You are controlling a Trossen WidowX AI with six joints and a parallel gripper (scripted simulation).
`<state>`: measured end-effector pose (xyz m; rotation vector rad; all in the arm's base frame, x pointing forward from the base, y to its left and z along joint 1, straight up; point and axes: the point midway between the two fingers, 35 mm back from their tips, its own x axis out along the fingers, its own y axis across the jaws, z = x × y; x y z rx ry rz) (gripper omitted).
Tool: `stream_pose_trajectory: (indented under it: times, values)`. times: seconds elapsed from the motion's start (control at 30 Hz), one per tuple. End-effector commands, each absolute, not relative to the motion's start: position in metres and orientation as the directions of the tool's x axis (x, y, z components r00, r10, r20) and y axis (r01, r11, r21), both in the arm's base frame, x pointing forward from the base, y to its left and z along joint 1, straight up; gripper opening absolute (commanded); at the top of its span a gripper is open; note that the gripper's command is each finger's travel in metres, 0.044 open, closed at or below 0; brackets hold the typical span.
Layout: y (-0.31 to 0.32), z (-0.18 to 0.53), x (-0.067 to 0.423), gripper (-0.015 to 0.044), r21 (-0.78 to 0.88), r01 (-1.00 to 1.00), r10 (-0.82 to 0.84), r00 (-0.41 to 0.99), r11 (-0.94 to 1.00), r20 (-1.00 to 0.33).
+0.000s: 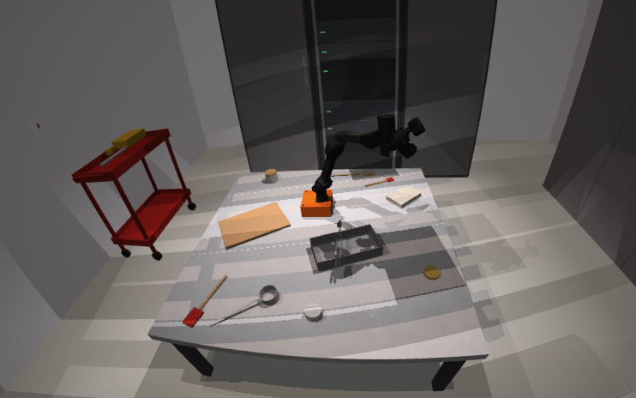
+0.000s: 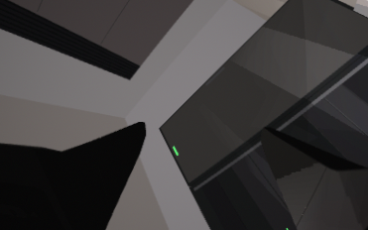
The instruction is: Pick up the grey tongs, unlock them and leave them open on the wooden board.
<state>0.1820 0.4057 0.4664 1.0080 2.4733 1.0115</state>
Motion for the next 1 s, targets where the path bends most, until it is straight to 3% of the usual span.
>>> stream_pose_trajectory:
  times: [0.0,0.13,0.27,0.5,0.73,0.97]
  values:
    - [0.406,0.466,0.183,0.0426,0.7,0.502,0.703,-0.711,0.507,0.001]
    - [0.412,0.452,0.206,0.044,0.722,0.539,0.777,-0.629,0.433,0.004]
    - [0.417,0.42,0.251,0.044,0.761,0.568,0.893,-0.449,0.314,-0.033]
    - [0.397,0.342,0.329,0.044,0.836,0.488,0.968,-0.115,0.25,-0.223]
    - [0.341,0.251,0.383,0.044,0.825,0.363,0.852,0.134,0.433,-0.506]
    - [0.265,0.171,0.401,0.044,0.648,0.262,0.609,0.221,0.715,-0.762]
